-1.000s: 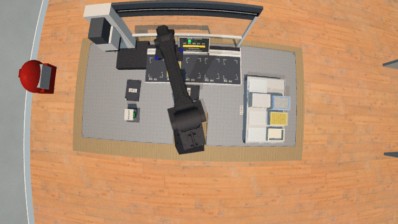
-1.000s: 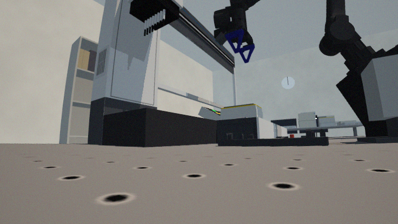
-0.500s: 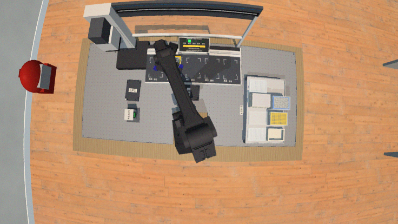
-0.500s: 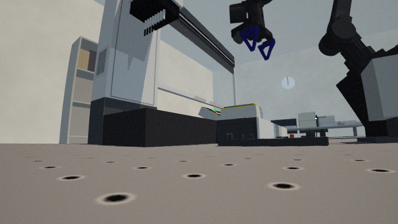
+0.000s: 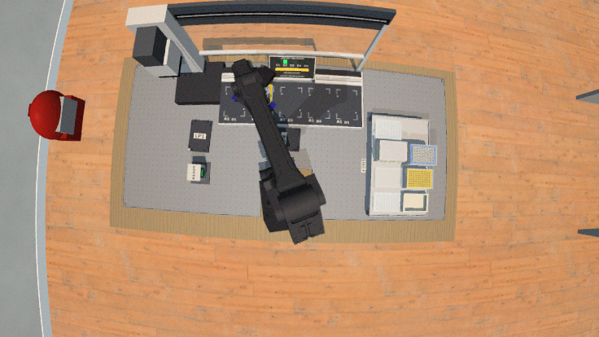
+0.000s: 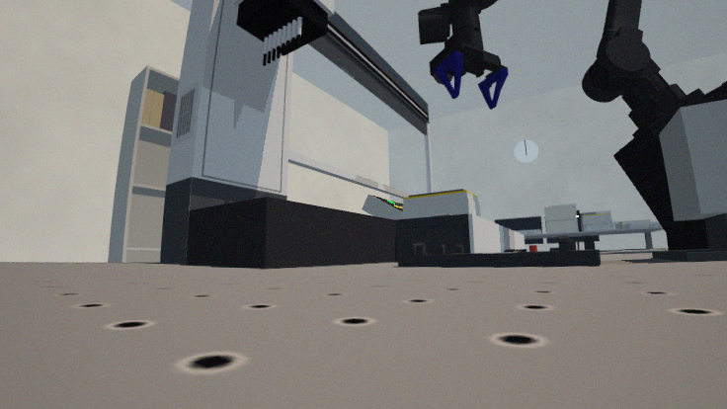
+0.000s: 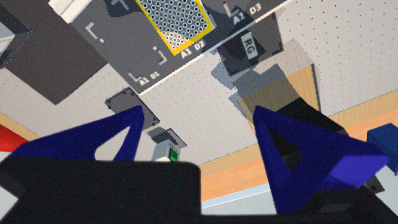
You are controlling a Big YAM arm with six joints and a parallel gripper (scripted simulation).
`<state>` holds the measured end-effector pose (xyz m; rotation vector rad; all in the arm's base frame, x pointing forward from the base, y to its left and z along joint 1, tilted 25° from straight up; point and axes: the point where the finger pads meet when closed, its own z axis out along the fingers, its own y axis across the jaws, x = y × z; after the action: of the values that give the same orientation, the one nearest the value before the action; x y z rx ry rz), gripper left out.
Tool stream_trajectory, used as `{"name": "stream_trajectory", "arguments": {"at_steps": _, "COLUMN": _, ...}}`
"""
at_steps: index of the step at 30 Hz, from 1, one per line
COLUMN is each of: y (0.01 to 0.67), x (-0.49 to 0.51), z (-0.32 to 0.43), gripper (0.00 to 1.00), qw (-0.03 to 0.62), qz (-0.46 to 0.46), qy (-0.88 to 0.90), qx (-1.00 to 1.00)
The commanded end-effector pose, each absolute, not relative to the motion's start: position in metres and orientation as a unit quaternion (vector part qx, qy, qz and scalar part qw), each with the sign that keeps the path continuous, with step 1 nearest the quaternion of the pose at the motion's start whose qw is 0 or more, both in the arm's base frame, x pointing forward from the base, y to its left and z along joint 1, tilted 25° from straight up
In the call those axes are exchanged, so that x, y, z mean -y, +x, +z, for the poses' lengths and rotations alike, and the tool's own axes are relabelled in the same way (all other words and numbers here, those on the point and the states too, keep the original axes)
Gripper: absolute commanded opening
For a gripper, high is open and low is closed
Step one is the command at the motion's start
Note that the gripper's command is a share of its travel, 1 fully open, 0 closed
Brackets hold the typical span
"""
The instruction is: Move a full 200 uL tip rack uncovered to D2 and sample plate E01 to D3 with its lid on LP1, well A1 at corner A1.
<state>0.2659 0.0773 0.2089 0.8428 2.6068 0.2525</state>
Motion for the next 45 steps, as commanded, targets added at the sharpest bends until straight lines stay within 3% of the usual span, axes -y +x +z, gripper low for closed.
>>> {"name": "stream_trajectory", "arguments": {"at_steps": 1, "y": 0.272, "x": -0.079, "z": 0.227, "gripper": 1.00, "qw": 0.210, "qz": 0.109, "qy": 0.328, "qx": -0.914}}
{"name": "stream_trajectory", "arguments": {"at_steps": 16, "y": 0.201, "x": -0.085, "z": 0.172, "gripper": 1.00, "qw": 0.179, "qz": 0.127, "qy": 0.459, "qx": -0.861}}
{"name": "stream_trajectory", "arguments": {"at_steps": 37, "y": 0.200, "x": -0.086, "z": 0.173, "gripper": 1.00, "qw": 0.158, "qz": 0.158, "qy": 0.594, "qx": -0.773}}
{"name": "stream_trajectory", "arguments": {"at_steps": 45, "y": 0.193, "x": -0.042, "z": 0.164, "gripper": 1.00, "qw": 0.145, "qz": 0.163, "qy": 0.650, "qx": -0.728}}
